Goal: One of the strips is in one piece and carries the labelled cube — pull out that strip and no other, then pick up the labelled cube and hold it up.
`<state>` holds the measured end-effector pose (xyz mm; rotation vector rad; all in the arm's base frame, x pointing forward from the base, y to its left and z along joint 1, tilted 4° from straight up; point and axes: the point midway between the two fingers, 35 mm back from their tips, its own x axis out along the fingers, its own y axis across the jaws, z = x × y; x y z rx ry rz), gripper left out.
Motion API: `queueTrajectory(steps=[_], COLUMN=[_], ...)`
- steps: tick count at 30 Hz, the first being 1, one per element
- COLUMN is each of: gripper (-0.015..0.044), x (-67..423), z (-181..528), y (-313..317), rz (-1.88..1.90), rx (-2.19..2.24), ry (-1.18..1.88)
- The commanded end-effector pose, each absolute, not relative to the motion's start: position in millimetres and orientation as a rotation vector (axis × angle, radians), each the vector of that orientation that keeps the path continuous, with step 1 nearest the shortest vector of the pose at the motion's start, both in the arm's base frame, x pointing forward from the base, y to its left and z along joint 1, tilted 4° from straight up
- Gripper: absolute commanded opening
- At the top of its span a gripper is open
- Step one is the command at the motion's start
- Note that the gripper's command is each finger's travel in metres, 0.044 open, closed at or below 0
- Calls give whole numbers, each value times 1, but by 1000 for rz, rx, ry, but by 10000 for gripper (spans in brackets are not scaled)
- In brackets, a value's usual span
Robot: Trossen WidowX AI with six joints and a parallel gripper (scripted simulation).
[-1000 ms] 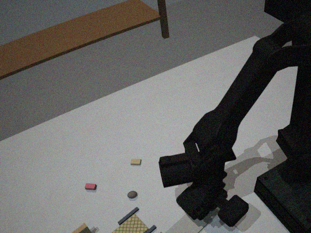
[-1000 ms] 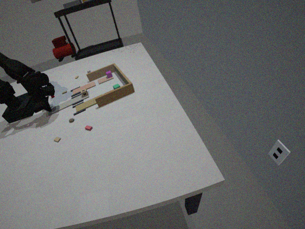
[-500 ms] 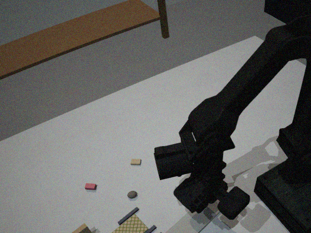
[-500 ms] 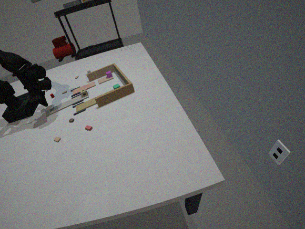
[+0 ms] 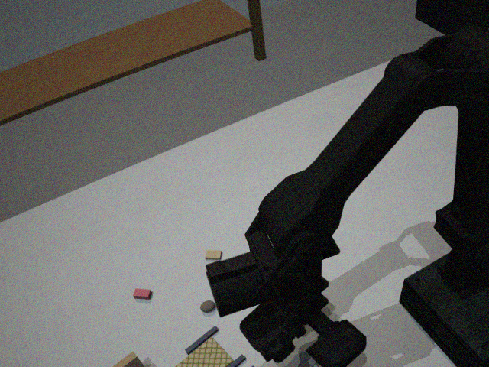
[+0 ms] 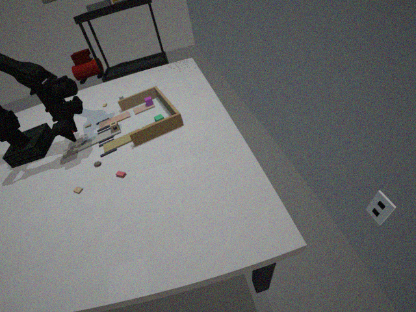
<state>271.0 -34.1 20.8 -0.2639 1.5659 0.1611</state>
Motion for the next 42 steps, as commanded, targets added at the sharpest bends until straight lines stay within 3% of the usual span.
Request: queueTrajectory(steps=[1,35,42], gripper=[440,440,256], x=[285,413,414], z=[22,34,25], y=[-29,17,16], rz=[159,161,161], rx=[-262,-259,-259], ry=[1572,1562,1562])
